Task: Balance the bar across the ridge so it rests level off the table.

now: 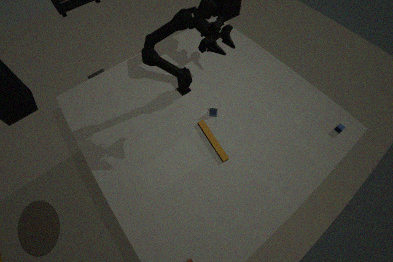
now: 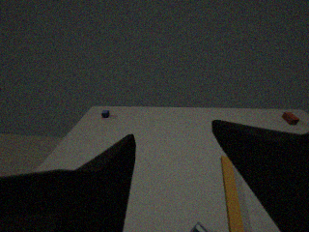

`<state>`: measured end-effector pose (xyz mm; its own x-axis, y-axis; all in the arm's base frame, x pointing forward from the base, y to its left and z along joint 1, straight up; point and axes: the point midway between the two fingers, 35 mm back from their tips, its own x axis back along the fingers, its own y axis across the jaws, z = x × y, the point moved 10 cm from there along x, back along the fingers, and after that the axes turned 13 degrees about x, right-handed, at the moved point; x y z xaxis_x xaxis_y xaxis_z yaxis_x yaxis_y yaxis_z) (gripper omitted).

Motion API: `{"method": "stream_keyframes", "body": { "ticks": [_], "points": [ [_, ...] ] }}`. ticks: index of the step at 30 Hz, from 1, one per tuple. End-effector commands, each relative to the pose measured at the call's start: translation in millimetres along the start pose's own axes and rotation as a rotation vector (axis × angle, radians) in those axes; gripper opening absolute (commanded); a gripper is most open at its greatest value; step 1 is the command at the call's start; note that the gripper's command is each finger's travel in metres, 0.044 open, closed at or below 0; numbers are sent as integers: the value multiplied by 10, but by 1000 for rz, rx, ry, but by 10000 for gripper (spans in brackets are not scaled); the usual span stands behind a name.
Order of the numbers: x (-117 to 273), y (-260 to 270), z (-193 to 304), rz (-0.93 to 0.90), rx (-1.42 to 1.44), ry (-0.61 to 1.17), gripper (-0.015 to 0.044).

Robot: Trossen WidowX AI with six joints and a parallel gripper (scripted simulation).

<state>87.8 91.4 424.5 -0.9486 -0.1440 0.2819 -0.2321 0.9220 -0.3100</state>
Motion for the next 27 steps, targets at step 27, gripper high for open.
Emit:
{"method": "stream_keyframes", "body": {
  "ticks": [27],
  "points": [
    [-1180,121,-36,59,131,413,315]
  ]
}}
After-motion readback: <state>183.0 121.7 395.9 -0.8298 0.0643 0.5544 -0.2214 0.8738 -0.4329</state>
